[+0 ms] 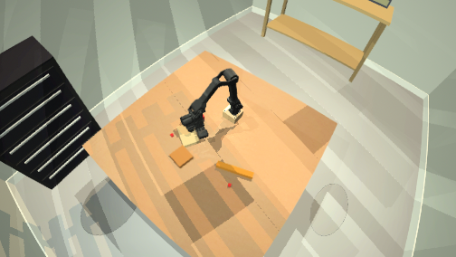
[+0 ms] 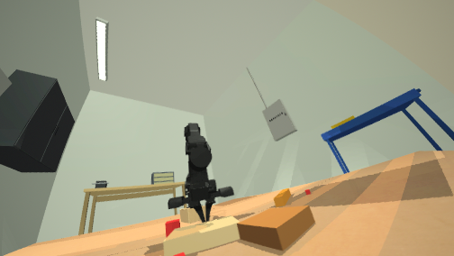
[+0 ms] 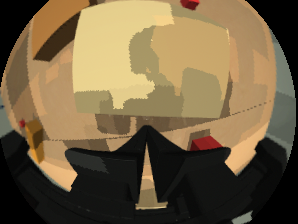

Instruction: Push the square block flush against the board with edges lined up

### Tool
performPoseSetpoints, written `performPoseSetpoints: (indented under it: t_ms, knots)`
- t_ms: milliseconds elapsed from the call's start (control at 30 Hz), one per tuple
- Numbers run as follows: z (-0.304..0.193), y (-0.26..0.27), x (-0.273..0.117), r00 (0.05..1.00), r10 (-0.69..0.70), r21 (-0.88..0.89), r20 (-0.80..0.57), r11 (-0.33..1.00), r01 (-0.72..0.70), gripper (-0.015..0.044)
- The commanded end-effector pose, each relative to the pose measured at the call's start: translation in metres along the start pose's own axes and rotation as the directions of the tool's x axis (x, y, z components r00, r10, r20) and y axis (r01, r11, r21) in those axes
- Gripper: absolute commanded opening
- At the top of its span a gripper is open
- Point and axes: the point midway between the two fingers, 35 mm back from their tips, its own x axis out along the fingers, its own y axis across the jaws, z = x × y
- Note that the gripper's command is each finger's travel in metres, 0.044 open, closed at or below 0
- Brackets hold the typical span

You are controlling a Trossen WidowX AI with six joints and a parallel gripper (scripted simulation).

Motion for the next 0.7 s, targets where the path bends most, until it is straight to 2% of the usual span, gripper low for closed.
performPoseSetpoints:
  t_ms: [0,500,567,667]
  knots:
    - [-0.007,0.000,-0.001,1.000,-0.002,0.004,0.004,1.000,0.002,0.0000]
    - [-0.031,0.000,0.001,1.000,-0.002,0.004,0.002,1.000,0.002,0.0000]
    - [-0.025,0.000,-0.011,1.000,-0.001,0.001,-0.001,1.000,0.001,0.0000]
    - [-0.026,0.000,-0.052,1.000,-0.002,0.004,0.003,1.000,0.002,0.0000]
